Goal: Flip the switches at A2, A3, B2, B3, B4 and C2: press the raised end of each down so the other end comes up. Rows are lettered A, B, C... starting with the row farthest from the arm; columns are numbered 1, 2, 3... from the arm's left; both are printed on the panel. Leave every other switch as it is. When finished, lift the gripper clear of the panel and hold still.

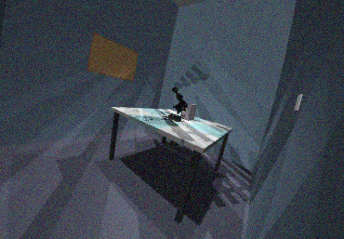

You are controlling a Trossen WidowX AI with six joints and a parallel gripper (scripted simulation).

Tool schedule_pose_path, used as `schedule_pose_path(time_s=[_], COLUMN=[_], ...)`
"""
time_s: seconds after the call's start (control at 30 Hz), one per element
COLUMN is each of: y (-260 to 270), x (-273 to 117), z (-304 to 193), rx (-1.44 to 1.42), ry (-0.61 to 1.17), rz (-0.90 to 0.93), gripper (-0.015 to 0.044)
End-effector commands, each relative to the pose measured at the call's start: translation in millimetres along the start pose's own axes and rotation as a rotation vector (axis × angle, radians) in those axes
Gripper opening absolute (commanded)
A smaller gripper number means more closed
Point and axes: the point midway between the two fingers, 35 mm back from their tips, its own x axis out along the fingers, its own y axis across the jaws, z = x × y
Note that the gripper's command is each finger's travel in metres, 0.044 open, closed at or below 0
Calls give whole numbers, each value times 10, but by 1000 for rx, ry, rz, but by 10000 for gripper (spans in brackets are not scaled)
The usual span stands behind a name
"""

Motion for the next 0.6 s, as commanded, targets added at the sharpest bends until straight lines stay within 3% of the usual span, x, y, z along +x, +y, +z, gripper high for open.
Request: schedule_pose_path(time_s=[0.0,0.43,0.57], y=[19,-303,-303], x=[-432,-534,-212], z=[32,14,38], rx=[9,7,7], ry=[-39,-44,-20], rz=[13,10,9], gripper=[0,0,0])
